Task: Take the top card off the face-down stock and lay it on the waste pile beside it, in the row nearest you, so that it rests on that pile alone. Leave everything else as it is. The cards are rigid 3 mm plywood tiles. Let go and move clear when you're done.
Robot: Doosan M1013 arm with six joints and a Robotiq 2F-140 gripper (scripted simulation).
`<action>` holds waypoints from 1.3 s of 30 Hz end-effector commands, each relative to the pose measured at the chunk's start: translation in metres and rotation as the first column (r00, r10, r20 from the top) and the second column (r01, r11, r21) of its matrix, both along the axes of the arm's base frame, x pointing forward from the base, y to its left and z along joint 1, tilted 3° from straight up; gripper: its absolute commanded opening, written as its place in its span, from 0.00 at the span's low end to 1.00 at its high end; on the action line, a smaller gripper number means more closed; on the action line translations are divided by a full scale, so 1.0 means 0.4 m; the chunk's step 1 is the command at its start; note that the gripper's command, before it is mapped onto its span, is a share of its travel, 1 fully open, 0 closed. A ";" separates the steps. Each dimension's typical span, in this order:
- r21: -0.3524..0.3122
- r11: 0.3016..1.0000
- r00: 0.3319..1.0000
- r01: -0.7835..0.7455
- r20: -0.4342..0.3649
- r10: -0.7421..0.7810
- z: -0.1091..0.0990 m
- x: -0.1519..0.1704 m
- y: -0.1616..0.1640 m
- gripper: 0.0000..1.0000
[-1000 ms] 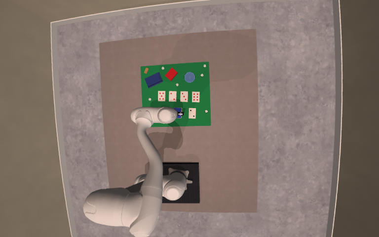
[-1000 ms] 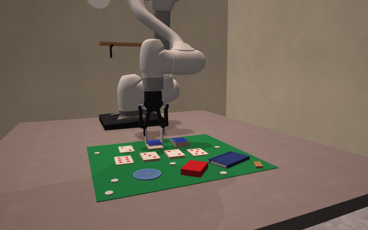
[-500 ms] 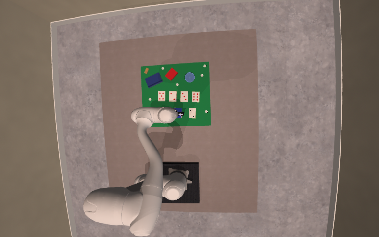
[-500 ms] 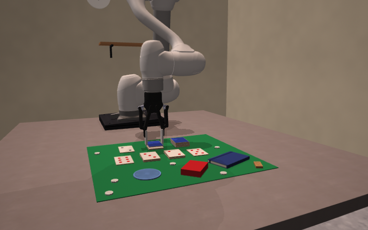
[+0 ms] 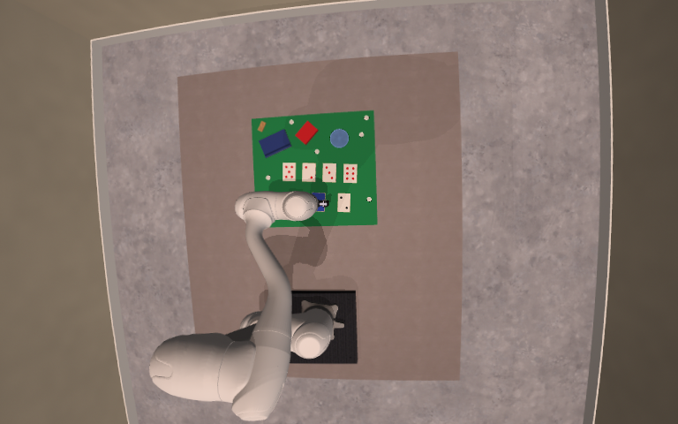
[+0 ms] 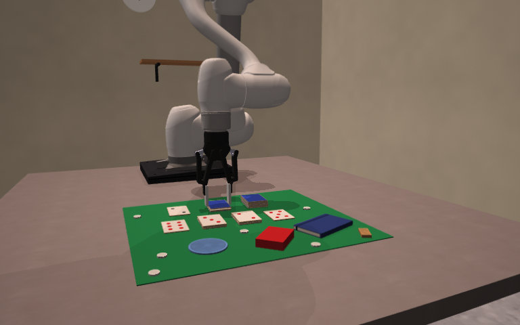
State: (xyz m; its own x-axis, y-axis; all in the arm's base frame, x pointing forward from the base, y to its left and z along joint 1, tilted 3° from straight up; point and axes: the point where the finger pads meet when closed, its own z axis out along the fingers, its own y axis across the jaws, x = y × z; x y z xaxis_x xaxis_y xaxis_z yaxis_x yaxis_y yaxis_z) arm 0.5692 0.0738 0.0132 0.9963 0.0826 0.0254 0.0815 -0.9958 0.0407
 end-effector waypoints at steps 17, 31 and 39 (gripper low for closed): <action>0.000 1.000 1.000 0.000 0.000 0.000 -0.004 0.000 0.000 0.50; 0.000 1.000 1.000 0.000 0.000 0.000 -0.004 0.000 0.000 0.50; 0.000 1.000 1.000 0.000 0.000 0.000 -0.004 0.000 0.000 0.50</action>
